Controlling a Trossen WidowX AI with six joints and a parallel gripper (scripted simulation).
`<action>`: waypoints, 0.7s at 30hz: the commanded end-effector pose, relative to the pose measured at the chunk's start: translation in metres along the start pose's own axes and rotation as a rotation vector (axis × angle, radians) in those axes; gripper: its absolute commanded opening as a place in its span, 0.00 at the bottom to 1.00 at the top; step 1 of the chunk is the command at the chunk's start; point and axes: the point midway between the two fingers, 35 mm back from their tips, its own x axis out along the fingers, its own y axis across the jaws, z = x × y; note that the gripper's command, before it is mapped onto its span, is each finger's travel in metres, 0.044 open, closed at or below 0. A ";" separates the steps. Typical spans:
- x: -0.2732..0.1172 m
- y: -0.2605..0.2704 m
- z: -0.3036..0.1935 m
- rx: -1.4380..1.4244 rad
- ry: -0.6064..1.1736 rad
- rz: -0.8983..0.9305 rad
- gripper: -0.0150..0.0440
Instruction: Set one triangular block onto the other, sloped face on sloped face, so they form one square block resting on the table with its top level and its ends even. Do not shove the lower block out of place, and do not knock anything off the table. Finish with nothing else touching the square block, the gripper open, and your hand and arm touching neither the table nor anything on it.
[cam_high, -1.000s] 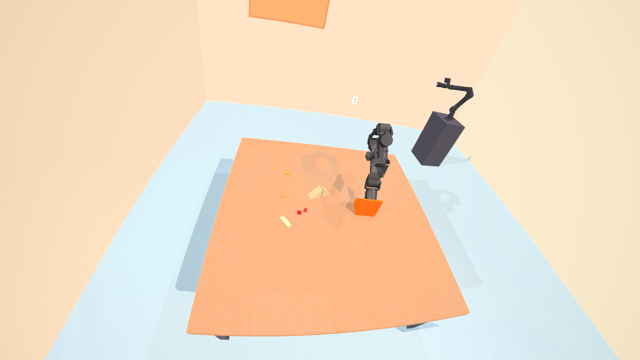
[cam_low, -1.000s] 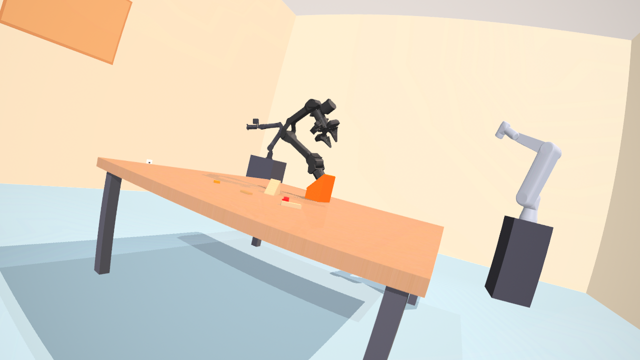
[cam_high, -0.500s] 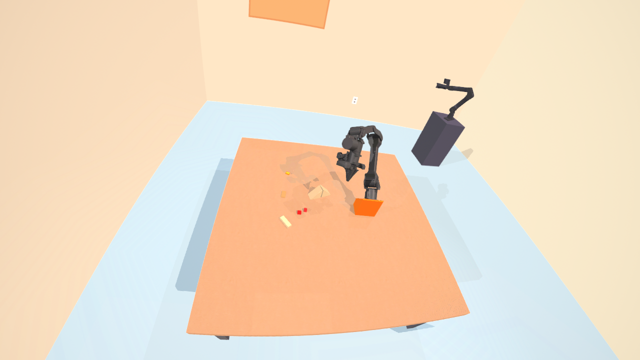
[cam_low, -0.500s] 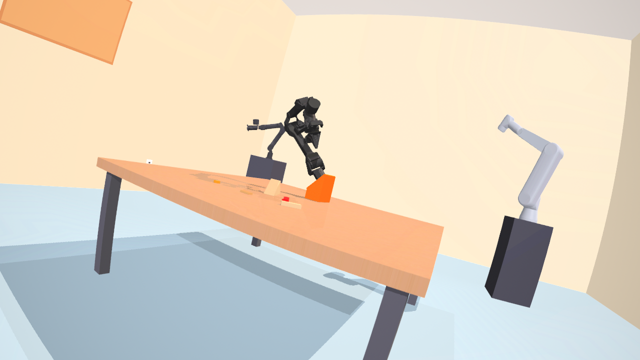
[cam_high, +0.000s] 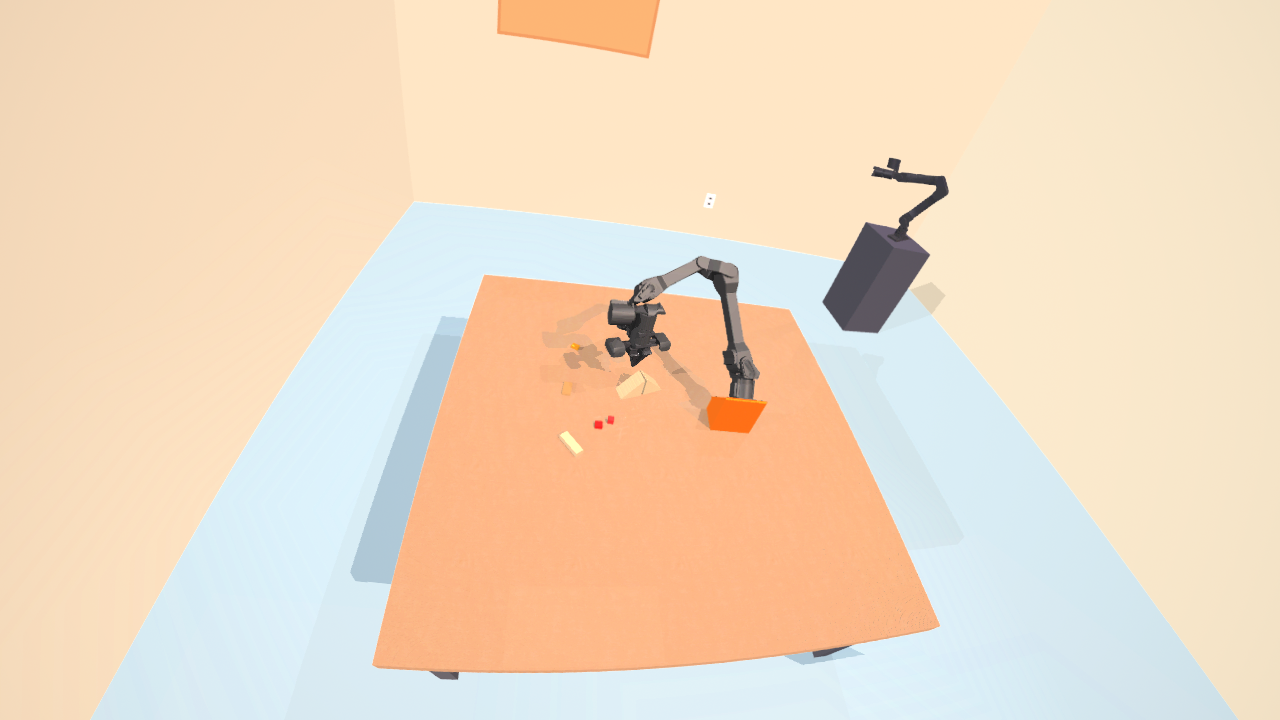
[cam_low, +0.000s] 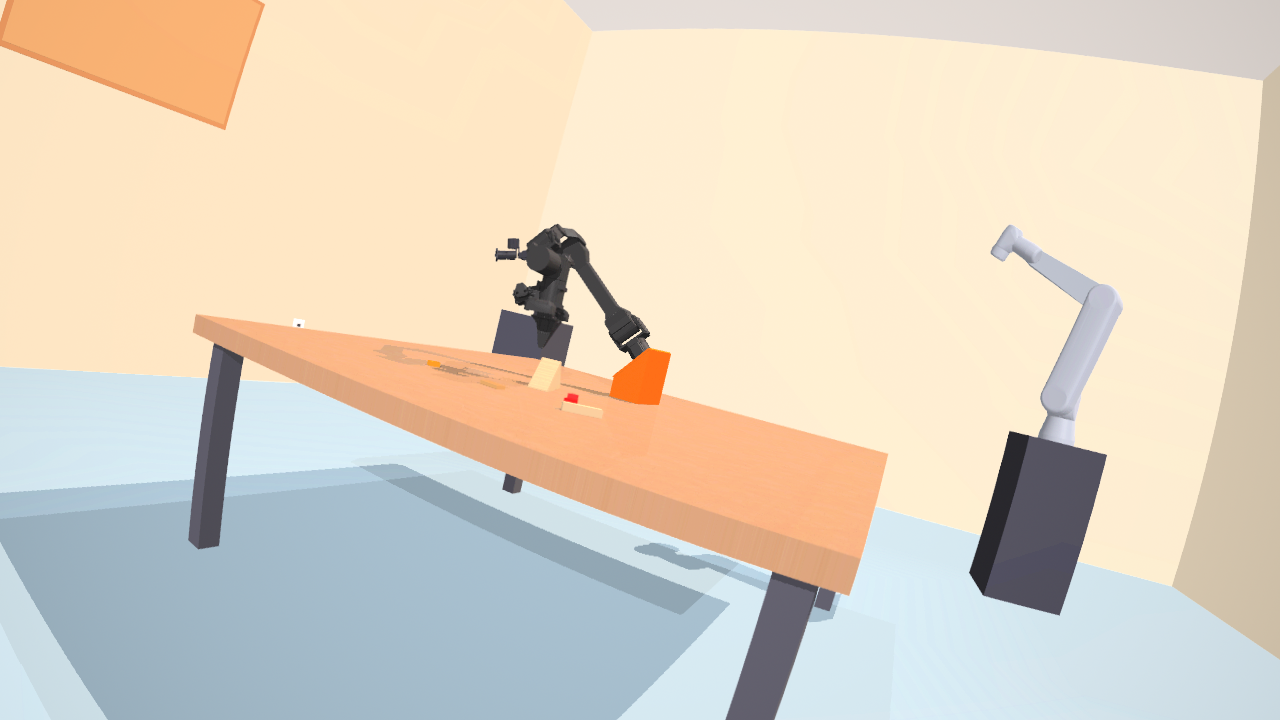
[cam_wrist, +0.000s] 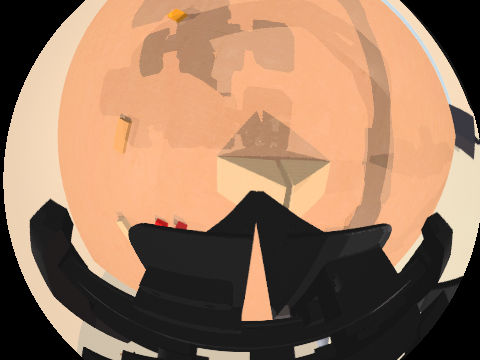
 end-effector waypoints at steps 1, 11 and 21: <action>0.015 -0.002 0.015 0.007 -0.037 -0.040 0.25; 0.026 -0.001 0.015 0.007 -0.037 -0.040 0.25; 0.041 -0.001 0.016 0.006 -0.036 -0.039 0.25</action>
